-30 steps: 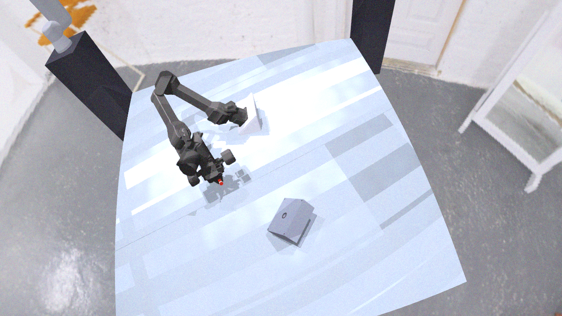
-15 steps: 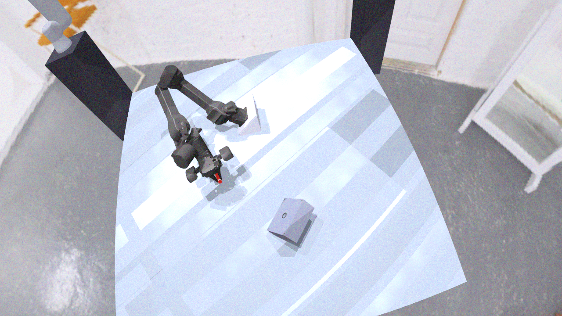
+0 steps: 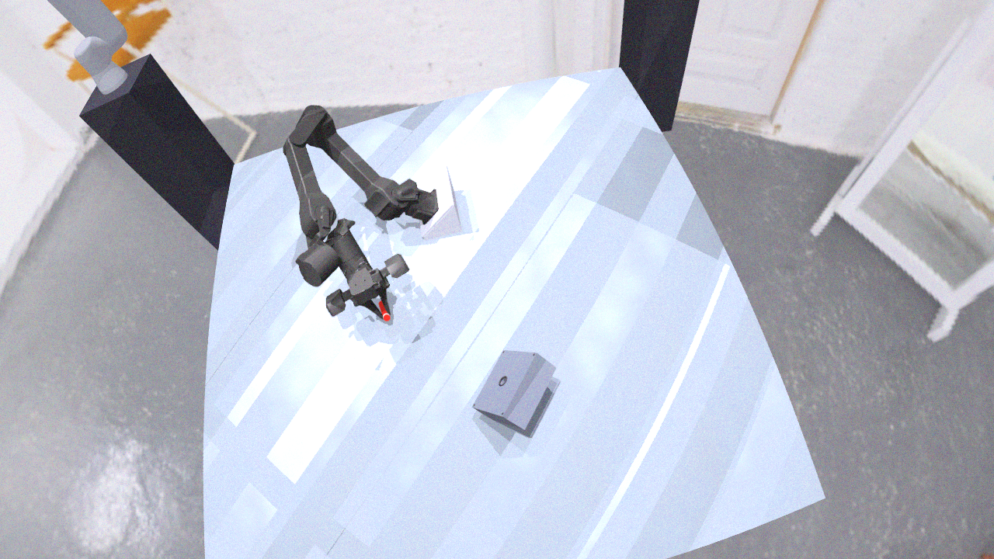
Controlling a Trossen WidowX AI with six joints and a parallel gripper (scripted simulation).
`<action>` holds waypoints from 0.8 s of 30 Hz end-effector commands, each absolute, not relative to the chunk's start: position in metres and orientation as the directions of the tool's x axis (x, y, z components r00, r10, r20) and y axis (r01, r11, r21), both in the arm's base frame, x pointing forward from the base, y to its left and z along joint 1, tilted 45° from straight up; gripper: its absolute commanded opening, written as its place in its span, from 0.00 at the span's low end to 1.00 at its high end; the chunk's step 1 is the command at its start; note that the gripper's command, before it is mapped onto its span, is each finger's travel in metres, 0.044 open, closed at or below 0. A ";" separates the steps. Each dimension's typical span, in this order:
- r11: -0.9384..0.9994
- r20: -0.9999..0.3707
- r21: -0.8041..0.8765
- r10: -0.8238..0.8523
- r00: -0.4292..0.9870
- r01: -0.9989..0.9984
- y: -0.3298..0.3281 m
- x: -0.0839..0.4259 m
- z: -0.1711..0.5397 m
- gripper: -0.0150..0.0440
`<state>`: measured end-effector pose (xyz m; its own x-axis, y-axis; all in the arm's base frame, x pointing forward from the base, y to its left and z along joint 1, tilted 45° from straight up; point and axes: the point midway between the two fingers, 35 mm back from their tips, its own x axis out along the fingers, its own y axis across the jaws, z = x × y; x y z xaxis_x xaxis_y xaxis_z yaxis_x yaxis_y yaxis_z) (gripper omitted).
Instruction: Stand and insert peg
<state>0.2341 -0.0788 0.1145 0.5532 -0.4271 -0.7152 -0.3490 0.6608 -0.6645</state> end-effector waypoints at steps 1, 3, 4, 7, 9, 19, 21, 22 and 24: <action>0.657 -0.706 -0.667 -0.406 0.581 -0.351 -0.078 0.232 0.116 0.34; 0.657 -0.702 -0.667 -0.395 0.593 -0.352 -0.078 0.230 0.116 0.34; 0.657 -0.699 -0.667 -0.389 0.600 -0.352 -0.078 0.230 0.117 0.34; 0.657 -0.692 -0.667 -0.372 0.618 -0.352 -0.078 0.228 0.118 0.34; 0.657 -0.688 -0.667 -0.361 0.630 -0.352 -0.078 0.227 0.118 0.34; 0.656 -0.660 -0.668 -0.302 0.688 -0.352 -0.078 0.221 0.122 0.34; 0.655 -0.654 -0.668 -0.291 0.699 -0.352 -0.078 0.220 0.122 0.34; 0.655 -0.651 -0.668 -0.284 0.704 -0.352 -0.078 0.219 0.123 0.34; 0.655 -0.644 -0.668 -0.272 0.715 -0.352 -0.078 0.218 0.123 0.34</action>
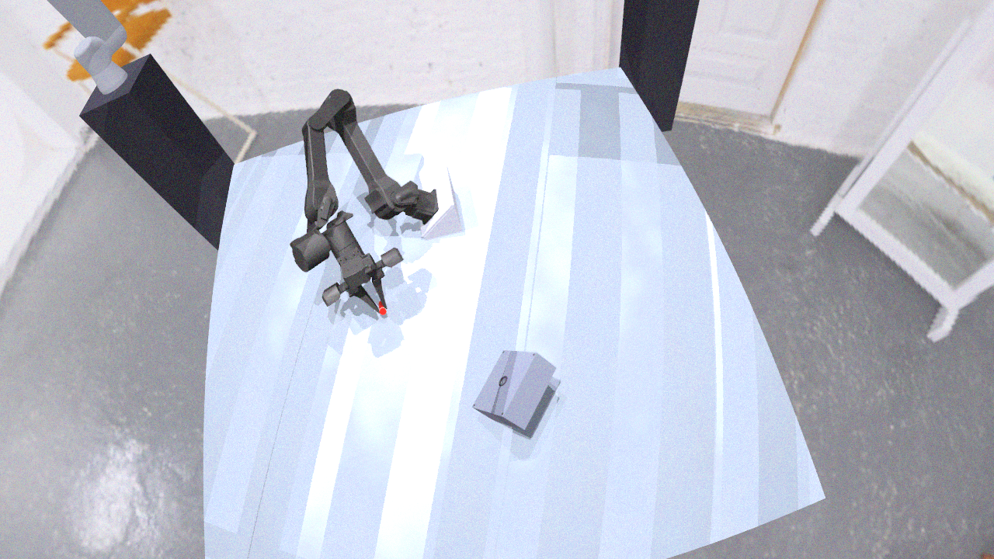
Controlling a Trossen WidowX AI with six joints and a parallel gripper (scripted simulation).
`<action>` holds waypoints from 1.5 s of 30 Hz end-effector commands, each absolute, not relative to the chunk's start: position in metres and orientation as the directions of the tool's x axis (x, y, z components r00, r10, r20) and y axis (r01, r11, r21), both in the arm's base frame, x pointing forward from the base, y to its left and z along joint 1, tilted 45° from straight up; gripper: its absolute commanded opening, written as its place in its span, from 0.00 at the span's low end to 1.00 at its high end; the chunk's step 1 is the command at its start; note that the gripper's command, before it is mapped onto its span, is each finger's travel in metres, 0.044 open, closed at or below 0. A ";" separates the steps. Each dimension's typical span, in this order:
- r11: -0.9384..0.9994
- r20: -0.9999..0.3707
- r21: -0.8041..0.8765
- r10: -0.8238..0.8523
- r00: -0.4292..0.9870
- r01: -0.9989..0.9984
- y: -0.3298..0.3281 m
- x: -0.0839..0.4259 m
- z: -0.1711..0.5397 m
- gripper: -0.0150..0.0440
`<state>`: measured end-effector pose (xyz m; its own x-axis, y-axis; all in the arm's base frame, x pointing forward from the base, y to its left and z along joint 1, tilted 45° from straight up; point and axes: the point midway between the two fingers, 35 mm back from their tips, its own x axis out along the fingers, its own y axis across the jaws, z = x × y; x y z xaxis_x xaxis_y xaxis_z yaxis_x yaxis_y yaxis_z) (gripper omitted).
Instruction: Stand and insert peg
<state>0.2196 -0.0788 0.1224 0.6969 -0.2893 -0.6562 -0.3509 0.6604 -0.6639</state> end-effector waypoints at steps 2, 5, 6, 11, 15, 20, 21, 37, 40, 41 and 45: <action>0.655 -0.637 -0.668 -0.260 0.725 -0.353 -0.078 0.216 0.124 0.34; 0.655 -0.627 -0.669 -0.242 0.740 -0.353 -0.078 0.215 0.124 0.34; 0.654 -0.624 -0.669 -0.236 0.745 -0.353 -0.079 0.214 0.125 0.34; 0.654 -0.605 -0.669 -0.205 0.769 -0.353 -0.079 0.211 0.126 0.34; 0.653 -0.590 -0.670 -0.179 0.787 -0.353 -0.079 0.208 0.127 0.34; 0.652 -0.570 -0.670 -0.148 0.808 -0.354 -0.080 0.205 0.128 0.34; 0.652 -0.566 -0.670 -0.141 0.812 -0.354 -0.080 0.204 0.128 0.34; 0.650 -0.495 -0.672 -0.038 0.868 -0.355 -0.083 0.194 0.130 0.34; 0.649 -0.481 -0.672 -0.018 0.876 -0.356 -0.084 0.192 0.131 0.34; 0.649 -0.476 -0.672 -0.011 0.879 -0.356 -0.084 0.192 0.131 0.34; 0.649 -0.457 -0.672 0.015 0.889 -0.356 -0.085 0.189 0.131 0.34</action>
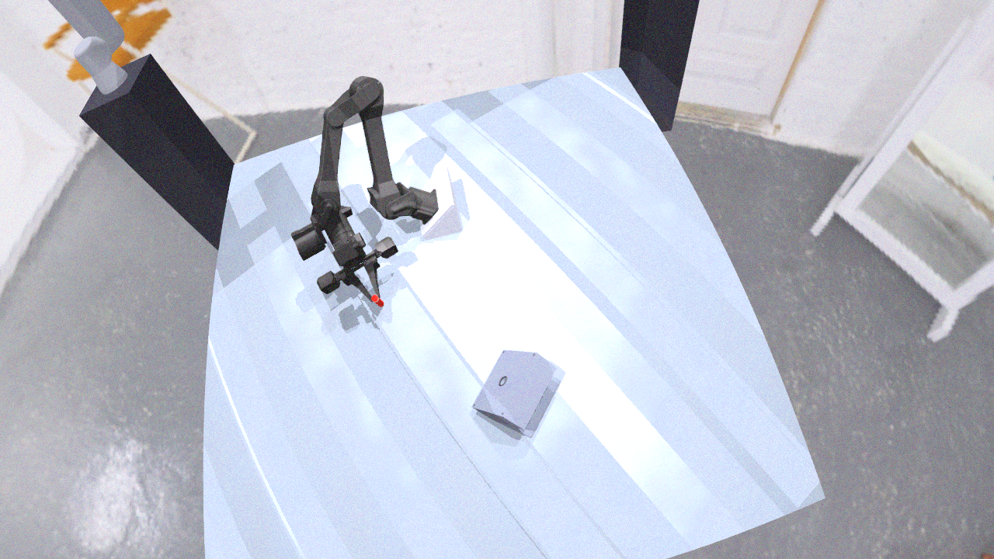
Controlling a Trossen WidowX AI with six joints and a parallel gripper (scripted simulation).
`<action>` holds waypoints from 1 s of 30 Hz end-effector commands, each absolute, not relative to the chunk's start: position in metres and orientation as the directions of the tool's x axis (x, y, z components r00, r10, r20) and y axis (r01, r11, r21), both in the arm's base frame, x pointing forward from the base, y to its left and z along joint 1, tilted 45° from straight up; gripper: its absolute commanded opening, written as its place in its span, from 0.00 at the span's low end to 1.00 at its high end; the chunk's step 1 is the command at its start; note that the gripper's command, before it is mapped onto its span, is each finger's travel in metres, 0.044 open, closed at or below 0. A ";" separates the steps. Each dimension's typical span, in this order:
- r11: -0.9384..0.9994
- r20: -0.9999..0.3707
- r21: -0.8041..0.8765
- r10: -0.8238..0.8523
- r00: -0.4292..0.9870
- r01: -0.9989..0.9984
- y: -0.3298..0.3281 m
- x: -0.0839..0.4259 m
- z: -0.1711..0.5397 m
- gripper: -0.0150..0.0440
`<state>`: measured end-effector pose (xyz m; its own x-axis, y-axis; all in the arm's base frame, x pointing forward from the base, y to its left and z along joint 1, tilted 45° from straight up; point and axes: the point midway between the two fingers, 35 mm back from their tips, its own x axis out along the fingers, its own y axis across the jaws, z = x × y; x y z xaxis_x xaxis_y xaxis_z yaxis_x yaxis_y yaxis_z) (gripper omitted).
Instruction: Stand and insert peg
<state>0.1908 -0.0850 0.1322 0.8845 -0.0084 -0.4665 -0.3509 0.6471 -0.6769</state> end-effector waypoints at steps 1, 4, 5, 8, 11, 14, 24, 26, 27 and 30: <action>0.649 -0.452 -0.672 0.022 0.892 -0.356 -0.085 0.189 0.131 0.34; 0.649 -0.437 -0.672 0.041 0.899 -0.357 -0.086 0.187 0.131 0.34; 0.648 -0.432 -0.672 0.048 0.901 -0.357 -0.086 0.186 0.131 0.34; 0.648 -0.416 -0.672 0.068 0.907 -0.357 -0.087 0.184 0.131 0.34; 0.648 -0.401 -0.672 0.087 0.912 -0.358 -0.088 0.183 0.131 0.34; 0.648 -0.385 -0.672 0.107 0.917 -0.358 -0.089 0.181 0.131 0.34; 0.648 -0.374 -0.673 0.120 0.920 -0.358 -0.089 0.177 0.132 0.34; 0.648 -0.374 -0.673 0.119 0.920 -0.358 -0.090 0.177 0.132 0.34; 0.648 -0.374 -0.672 0.120 0.920 -0.358 -0.090 0.177 0.132 0.34; 0.651 -0.374 -0.669 0.122 0.919 -0.358 -0.090 0.177 0.130 0.34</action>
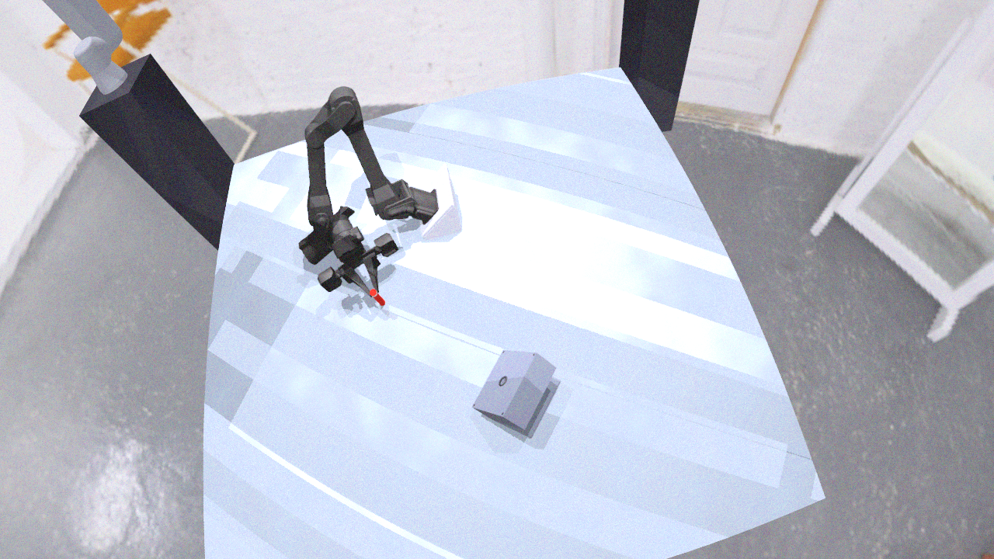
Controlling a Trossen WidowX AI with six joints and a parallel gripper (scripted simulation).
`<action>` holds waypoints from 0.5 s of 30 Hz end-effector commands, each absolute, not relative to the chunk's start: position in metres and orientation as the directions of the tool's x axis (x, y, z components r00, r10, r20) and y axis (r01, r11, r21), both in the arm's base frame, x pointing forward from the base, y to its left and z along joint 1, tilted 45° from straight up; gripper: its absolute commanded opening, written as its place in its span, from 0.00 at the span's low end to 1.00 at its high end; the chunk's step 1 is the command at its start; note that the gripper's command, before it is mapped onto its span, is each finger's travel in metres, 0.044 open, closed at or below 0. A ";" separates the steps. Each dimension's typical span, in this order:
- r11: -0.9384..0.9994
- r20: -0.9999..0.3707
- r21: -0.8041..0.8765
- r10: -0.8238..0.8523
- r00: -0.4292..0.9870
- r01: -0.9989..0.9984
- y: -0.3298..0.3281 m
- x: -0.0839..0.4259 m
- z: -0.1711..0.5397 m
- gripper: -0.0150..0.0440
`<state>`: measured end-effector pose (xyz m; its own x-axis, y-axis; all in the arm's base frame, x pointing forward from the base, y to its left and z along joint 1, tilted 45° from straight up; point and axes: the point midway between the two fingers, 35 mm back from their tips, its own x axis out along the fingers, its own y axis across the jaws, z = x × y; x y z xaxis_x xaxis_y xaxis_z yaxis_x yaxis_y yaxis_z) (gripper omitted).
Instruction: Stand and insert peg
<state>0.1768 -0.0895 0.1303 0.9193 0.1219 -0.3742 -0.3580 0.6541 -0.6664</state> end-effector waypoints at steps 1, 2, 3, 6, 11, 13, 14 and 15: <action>0.653 -0.374 -0.668 0.122 0.919 -0.358 -0.091 0.177 0.129 0.34; 0.654 -0.374 -0.666 0.122 0.919 -0.358 -0.091 0.177 0.129 0.34; 0.655 -0.375 -0.666 0.121 0.919 -0.357 -0.091 0.177 0.129 0.34; 0.655 -0.375 -0.666 0.119 0.920 -0.356 -0.092 0.177 0.128 0.34; 0.656 -0.374 -0.667 0.116 0.920 -0.354 -0.093 0.177 0.128 0.34; 0.656 -0.374 -0.666 0.116 0.920 -0.354 -0.093 0.176 0.129 0.34; 0.656 -0.373 -0.667 0.116 0.920 -0.353 -0.093 0.176 0.129 0.34; 0.656 -0.373 -0.667 0.116 0.921 -0.353 -0.093 0.175 0.129 0.34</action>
<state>0.1761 -0.0924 0.1291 0.9207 0.1164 -0.3725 -0.3528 0.6563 -0.6669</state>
